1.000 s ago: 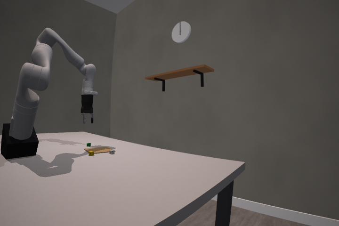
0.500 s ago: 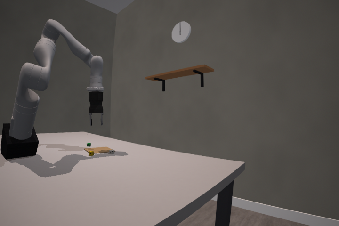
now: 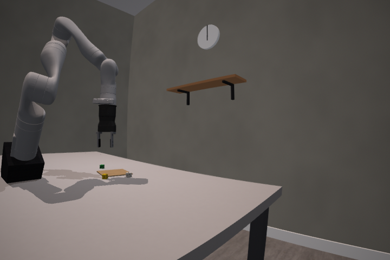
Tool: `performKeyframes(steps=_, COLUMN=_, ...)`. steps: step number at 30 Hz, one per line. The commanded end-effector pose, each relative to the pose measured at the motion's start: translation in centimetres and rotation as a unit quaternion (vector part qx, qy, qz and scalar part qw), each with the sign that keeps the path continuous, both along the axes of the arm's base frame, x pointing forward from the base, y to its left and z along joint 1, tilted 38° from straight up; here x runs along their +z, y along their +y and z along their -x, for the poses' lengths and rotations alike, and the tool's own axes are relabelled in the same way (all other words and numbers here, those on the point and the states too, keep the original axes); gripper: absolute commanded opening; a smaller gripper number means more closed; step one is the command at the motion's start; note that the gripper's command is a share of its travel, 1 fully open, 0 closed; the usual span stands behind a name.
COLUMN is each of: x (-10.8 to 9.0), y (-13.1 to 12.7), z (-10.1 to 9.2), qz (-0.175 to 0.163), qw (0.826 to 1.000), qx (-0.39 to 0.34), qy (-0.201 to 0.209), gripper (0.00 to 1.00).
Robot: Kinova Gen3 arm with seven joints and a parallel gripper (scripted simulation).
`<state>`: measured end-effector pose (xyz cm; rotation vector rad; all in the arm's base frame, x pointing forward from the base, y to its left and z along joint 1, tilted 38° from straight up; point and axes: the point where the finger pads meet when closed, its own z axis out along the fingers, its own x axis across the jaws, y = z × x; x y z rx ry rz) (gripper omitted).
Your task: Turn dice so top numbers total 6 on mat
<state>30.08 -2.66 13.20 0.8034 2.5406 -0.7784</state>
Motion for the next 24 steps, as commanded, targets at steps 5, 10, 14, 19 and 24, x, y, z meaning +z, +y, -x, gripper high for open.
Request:
performKeyframes(steps=5, x=0.09, y=-0.26, z=0.30, qz=-0.003, qw=1.000, qx=-0.005, qy=-0.003, gripper=1.00)
performKeyframes(steps=10, x=0.18, y=-0.57, z=0.60, qz=-0.004, qw=1.000, qx=-0.010, qy=-0.005, gripper=1.00)
performKeyframes(steps=14, x=0.19, y=-0.61, z=0.65, qz=-0.004, qw=1.000, qx=-0.010, qy=-0.006, gripper=1.00)
performKeyframes(steps=19, x=0.19, y=-0.61, z=0.65, qz=-0.004, qw=1.000, qx=-0.010, qy=-0.006, gripper=1.00)
performKeyframes(steps=24, x=0.19, y=-0.61, z=0.65, qz=-0.004, qw=1.000, qx=-0.010, qy=-0.006, gripper=1.00)
